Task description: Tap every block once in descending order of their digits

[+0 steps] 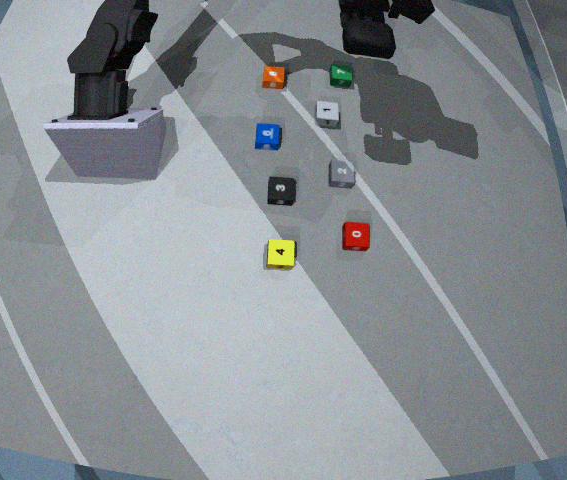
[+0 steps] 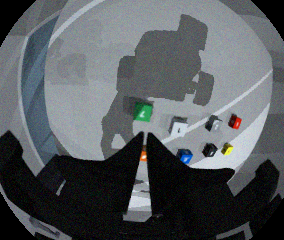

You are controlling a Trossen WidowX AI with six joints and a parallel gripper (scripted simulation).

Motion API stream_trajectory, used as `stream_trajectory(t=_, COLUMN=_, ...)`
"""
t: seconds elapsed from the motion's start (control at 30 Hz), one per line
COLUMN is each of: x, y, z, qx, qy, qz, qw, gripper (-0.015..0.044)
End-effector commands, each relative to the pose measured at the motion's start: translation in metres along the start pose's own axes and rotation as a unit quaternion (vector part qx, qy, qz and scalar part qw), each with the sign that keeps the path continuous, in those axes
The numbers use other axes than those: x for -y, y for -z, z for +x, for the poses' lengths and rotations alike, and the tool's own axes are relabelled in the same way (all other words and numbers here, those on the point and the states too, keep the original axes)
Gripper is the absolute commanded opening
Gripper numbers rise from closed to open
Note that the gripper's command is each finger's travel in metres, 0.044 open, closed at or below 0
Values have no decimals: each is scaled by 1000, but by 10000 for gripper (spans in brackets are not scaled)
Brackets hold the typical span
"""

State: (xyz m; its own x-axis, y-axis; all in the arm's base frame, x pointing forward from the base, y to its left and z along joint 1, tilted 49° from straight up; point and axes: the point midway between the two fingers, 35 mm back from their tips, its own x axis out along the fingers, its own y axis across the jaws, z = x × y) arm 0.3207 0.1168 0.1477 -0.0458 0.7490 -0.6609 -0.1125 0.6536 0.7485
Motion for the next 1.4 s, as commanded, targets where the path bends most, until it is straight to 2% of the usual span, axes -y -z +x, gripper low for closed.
stream_trajectory(t=0.0, x=-4, y=6, z=51, qx=-10, qy=-6, qz=3, qw=1000, gripper=20)
stream_trajectory(t=1.0, x=-5, y=8, z=83, qx=-10, qy=-7, qz=3, qw=1000, gripper=20)
stream_trajectory(t=1.13, x=-4, y=7, z=56, qx=-10, qy=-6, qz=3, qw=1000, gripper=20)
stream_trajectory(t=1.3, x=-4, y=6, z=51, qx=-10, qy=-6, qz=3, qw=1000, gripper=20)
stream_trajectory(t=1.37, x=-3, y=4, z=30, qx=-10, qy=-4, qz=3, qw=1000, gripper=20)
